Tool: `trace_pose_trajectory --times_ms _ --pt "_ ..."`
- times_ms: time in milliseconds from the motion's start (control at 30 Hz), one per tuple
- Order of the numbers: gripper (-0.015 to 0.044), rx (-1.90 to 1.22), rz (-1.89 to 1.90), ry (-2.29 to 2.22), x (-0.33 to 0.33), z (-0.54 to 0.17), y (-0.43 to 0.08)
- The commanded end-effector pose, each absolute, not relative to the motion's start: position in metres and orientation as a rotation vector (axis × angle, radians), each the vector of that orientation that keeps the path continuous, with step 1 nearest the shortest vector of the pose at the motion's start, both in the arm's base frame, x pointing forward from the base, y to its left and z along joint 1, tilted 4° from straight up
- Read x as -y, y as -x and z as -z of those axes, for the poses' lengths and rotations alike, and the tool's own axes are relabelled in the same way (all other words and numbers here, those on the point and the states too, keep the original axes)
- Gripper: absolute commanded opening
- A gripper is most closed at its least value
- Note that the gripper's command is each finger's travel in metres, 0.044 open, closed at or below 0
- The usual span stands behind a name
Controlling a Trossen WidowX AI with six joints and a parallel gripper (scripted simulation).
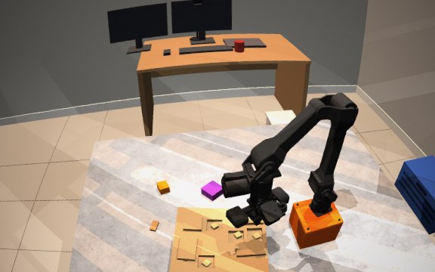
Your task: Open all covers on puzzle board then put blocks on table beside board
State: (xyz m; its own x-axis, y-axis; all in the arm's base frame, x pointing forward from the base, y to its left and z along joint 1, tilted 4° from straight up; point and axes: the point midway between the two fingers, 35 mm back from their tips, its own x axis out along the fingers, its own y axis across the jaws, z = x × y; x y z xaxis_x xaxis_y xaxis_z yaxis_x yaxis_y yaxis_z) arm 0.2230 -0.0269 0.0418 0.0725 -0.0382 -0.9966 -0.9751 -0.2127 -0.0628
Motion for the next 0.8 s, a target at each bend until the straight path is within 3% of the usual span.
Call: trace_pose_trajectory --times_ms 0,767 --pt "0.0 -1.11 -1.251 1.394 0.026 -0.038 -0.214" --pt "0.0 -1.11 -1.252 1.394 0.031 0.014 -0.217"
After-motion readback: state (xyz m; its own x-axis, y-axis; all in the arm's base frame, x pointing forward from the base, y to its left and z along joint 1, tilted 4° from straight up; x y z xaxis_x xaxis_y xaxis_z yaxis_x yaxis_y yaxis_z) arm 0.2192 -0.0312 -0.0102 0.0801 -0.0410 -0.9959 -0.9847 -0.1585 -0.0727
